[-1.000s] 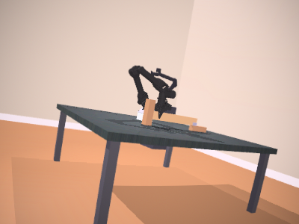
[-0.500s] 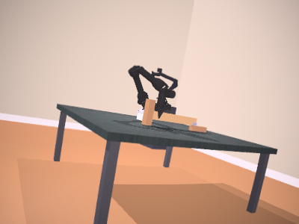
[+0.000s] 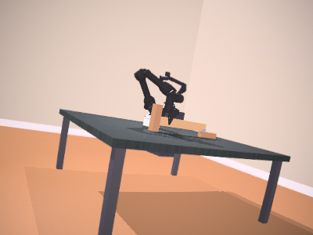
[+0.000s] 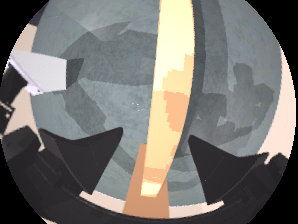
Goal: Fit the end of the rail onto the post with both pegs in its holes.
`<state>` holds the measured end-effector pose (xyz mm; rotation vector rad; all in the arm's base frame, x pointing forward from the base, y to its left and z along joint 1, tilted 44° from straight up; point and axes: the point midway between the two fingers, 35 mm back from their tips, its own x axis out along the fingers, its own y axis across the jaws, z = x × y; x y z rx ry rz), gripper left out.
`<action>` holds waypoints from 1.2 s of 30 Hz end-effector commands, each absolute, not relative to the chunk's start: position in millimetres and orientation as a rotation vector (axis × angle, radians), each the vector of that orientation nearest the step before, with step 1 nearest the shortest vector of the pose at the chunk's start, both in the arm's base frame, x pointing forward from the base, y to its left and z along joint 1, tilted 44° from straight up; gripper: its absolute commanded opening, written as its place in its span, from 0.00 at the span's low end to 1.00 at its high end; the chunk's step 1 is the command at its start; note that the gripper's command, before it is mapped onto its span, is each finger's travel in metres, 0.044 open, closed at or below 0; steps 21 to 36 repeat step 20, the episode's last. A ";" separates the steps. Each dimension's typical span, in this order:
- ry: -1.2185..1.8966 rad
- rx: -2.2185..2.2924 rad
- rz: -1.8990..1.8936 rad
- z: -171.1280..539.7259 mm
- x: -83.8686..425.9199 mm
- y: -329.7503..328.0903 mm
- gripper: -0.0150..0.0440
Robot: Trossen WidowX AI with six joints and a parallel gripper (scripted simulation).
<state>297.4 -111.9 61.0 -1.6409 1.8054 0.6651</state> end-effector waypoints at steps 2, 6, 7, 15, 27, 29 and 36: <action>1.804 -1.641 0.665 60.8 298.8 -102.6 1.00; 1.800 -1.645 0.663 61.3 301.7 -69.3 1.00; 1.800 -1.645 0.663 61.3 301.7 -69.3 1.00; 1.800 -1.645 0.663 61.3 301.7 -69.3 1.00; 1.800 -1.645 0.663 61.3 301.7 -69.3 1.00; 1.800 -1.645 0.663 61.3 301.7 -69.3 1.00; 1.800 -1.645 0.663 61.3 301.7 -69.3 1.00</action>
